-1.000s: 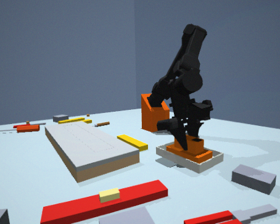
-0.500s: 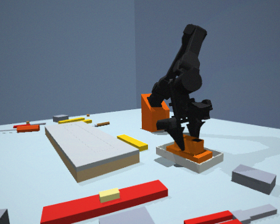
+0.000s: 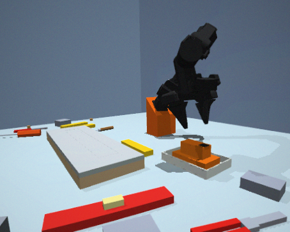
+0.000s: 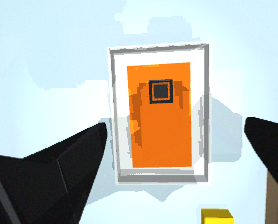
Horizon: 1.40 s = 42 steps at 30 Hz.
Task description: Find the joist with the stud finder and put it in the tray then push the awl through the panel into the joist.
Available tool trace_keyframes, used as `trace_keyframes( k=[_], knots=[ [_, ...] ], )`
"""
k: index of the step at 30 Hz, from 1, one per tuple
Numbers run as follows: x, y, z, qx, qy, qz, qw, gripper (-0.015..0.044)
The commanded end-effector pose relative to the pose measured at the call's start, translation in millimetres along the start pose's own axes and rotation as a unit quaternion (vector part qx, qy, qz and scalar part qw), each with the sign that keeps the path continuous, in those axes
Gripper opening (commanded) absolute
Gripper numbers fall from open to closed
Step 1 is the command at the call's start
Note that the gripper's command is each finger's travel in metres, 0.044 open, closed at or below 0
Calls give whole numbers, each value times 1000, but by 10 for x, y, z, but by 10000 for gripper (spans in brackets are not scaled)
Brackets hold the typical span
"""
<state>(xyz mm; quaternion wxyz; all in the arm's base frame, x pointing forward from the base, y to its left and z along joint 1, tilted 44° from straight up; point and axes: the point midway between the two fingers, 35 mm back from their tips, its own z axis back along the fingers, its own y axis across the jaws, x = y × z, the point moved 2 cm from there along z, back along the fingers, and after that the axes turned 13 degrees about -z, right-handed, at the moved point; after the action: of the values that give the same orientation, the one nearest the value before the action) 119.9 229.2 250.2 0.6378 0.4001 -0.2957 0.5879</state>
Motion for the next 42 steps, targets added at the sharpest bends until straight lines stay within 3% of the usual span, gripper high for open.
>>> trace_keyframes(
  k=[1,11,22,32,42],
  knots=[
    [-113,-241,-56,-22,21,-27,999,440],
    [-1001,-1578,141,-145,110,-191,965,440],
    [-2303,-2344,668,-202,169,-349,899,440],
    [-3678,-2378,1122,-195,189,-482,833,440],
    [-5001,-1799,1262,-148,161,-603,768,440]
  ],
)
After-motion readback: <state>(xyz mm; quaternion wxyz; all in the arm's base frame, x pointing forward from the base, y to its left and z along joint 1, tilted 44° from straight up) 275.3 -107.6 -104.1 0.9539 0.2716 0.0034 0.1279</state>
